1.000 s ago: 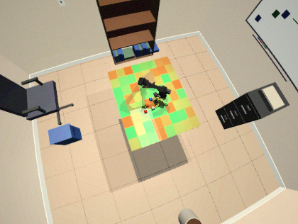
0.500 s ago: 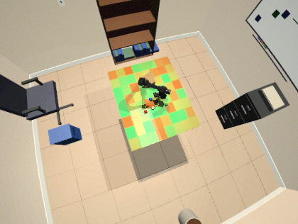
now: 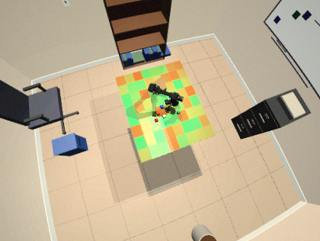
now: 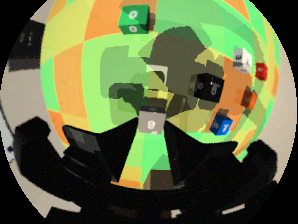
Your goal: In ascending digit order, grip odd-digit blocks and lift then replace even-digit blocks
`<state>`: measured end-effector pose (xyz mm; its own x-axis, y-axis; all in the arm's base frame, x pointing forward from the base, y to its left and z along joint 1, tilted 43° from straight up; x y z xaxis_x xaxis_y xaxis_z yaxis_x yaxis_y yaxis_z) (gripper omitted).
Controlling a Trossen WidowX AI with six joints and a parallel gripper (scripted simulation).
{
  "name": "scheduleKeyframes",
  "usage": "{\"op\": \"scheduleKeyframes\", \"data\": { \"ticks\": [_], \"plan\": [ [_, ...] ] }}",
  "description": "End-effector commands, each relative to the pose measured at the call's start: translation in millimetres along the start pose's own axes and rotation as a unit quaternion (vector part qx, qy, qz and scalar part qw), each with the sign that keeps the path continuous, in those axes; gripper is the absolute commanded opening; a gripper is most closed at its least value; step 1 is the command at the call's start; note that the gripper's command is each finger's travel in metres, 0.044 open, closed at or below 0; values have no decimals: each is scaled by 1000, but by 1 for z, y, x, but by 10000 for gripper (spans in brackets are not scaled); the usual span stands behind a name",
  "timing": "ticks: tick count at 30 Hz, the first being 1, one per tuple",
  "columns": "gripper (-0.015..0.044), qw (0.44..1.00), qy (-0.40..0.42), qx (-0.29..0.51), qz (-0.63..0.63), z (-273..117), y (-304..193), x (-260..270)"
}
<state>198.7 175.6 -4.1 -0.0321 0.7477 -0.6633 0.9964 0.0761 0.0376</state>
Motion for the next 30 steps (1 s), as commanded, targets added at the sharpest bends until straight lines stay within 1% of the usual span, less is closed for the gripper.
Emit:
{"op": "scheduleKeyframes", "data": {
  "ticks": [1,20,30],
  "plan": [
    [120,1000,-1,-1,-3,1,0,0],
    [120,1000,-1,-1,-3,0,0,0],
    [120,1000,-1,-1,-3,-14,0,0]
  ]
}}
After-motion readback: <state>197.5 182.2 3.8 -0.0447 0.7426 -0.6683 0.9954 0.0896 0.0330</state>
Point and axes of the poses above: the point midway between the two fingers, 35 mm back from their tips, its own z axis out along the fingers, its own x axis across the jaws, y = z × x, the point moved 9 cm from there along -z, back along the fingers, and after that the axes turned 5 degrees about z, right-handed, at the moved point
